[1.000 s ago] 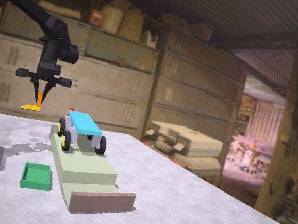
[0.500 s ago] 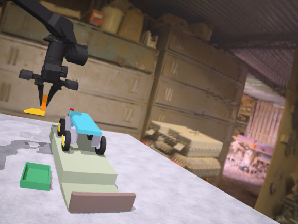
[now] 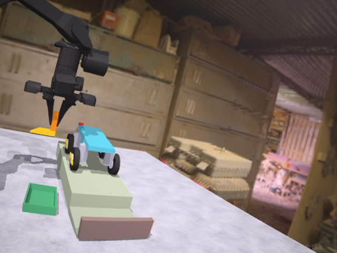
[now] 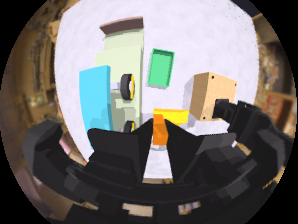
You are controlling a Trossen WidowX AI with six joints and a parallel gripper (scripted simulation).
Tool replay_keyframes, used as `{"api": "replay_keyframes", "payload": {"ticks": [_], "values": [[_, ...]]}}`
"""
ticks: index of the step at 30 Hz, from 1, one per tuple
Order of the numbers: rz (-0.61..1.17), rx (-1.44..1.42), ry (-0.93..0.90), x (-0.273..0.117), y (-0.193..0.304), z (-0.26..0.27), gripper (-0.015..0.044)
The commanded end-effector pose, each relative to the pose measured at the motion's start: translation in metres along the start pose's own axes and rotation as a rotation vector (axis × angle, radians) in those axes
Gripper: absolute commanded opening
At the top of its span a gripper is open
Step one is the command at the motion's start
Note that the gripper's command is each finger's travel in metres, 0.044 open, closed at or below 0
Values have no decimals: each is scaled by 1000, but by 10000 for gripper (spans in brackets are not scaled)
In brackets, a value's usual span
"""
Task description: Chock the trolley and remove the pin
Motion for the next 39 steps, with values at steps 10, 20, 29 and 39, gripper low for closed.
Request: {"api": "replay_keyframes", "payload": {"ticks": [10, 20, 29, 39], "values": [[-10, -3, -4, 4, -45, 12, 0], [-14, -3, -5, 8, -81, 21, 0], [-17, -3, -6, 9, -112, 30, 0], [-20, -3, -7, 10, -146, 42, 0]]}}
Point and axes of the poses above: the point midway between the two fingers, 35 mm back from their tips, its own x axis out along the fingers, its own z axis across the jaws, y = z × x, the point moved 10 cm from there along -x, back along the fingers, and after that the axes turned 4 degrees about x, right-handed, at the moved point
